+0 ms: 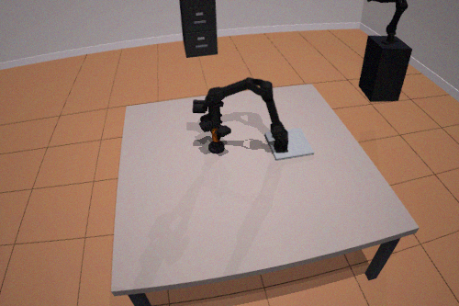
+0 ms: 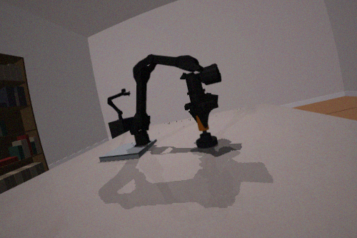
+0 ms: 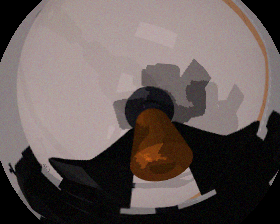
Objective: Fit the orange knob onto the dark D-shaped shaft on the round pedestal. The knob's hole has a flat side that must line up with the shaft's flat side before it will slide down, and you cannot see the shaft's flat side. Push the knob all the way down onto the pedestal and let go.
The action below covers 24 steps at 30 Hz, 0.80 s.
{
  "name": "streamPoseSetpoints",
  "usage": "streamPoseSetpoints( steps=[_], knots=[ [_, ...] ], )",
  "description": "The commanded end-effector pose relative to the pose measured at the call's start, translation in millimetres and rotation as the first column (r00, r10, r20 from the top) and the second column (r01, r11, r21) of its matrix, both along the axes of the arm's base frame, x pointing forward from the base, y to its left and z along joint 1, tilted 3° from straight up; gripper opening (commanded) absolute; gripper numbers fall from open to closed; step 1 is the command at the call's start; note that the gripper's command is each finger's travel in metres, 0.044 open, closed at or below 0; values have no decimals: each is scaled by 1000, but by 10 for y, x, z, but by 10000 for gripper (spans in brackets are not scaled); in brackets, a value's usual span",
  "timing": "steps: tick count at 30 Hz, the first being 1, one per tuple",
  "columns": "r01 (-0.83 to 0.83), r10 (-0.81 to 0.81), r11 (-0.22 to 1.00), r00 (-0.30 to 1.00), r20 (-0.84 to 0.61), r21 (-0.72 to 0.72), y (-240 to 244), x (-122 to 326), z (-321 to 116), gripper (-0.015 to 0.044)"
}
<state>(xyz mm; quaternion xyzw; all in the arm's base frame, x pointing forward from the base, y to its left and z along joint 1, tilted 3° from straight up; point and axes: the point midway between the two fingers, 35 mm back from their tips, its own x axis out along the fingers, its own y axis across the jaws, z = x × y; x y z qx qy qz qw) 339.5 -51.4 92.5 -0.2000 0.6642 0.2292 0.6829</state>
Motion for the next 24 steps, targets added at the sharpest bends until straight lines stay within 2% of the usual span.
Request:
streamPoseSetpoints(
  steps=[1,6,24],
  knots=[
    [-49,49,999,999,6,-5,-9,9,30,0],
    [-203,203,979,979,12,-9,-13,19,19,0],
    [-203,203,979,979,12,-9,-7,13,-21,0]
  ],
)
